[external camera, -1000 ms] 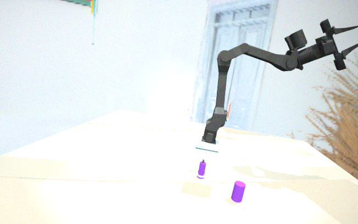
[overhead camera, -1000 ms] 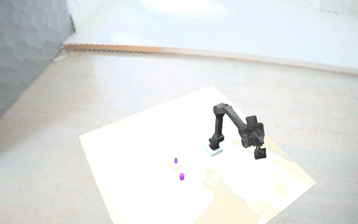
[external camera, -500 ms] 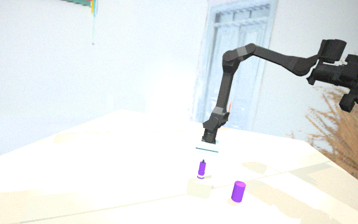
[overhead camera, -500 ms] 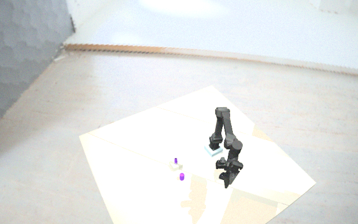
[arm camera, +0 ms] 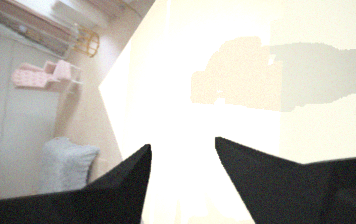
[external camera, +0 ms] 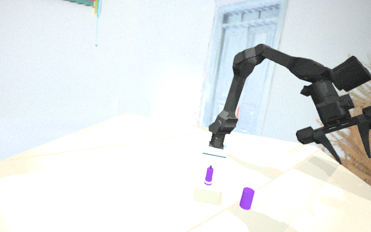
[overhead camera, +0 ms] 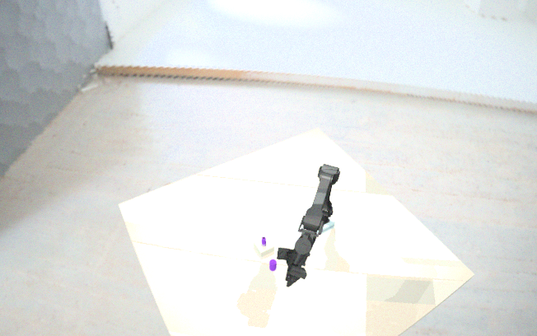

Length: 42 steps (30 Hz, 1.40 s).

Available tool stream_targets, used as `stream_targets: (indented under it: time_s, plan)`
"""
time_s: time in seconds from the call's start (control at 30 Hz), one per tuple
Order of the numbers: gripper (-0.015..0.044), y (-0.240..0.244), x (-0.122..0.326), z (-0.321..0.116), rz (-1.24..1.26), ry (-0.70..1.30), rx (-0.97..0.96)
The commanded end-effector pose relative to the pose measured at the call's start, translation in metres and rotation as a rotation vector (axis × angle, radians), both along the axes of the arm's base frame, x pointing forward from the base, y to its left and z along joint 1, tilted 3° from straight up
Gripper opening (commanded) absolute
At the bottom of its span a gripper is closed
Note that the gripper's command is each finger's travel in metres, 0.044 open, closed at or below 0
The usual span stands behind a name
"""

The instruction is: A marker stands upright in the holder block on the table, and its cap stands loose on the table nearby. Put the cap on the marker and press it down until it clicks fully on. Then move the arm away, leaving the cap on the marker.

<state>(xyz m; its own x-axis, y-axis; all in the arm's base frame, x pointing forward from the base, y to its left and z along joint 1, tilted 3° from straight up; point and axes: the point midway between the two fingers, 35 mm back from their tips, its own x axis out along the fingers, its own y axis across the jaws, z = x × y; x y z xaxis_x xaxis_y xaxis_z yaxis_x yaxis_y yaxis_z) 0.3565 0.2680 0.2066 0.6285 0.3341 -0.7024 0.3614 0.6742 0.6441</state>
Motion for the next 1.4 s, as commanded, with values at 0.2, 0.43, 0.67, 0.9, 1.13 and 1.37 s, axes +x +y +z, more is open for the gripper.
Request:
stream_targets:
  time_s: [0.2,0.43,0.67,0.9,1.13,1.37]
  plan:
    - [0.0256,-0.141,-0.016,-0.079,-0.175,0.552,-0.211]
    - [0.0256,-0.177,-0.034,-0.089,-0.227,0.728,-0.219]
    - [0.0256,-0.178,-0.033,-0.091,-0.227,0.728,-0.219]
    - [0.0256,-0.178,-0.033,-0.124,-0.227,0.728,-0.219]
    - [0.0256,-0.177,-0.032,-0.139,-0.227,0.728,-0.219]
    - [0.0256,-0.177,-0.031,-0.143,-0.227,0.728,-0.219]
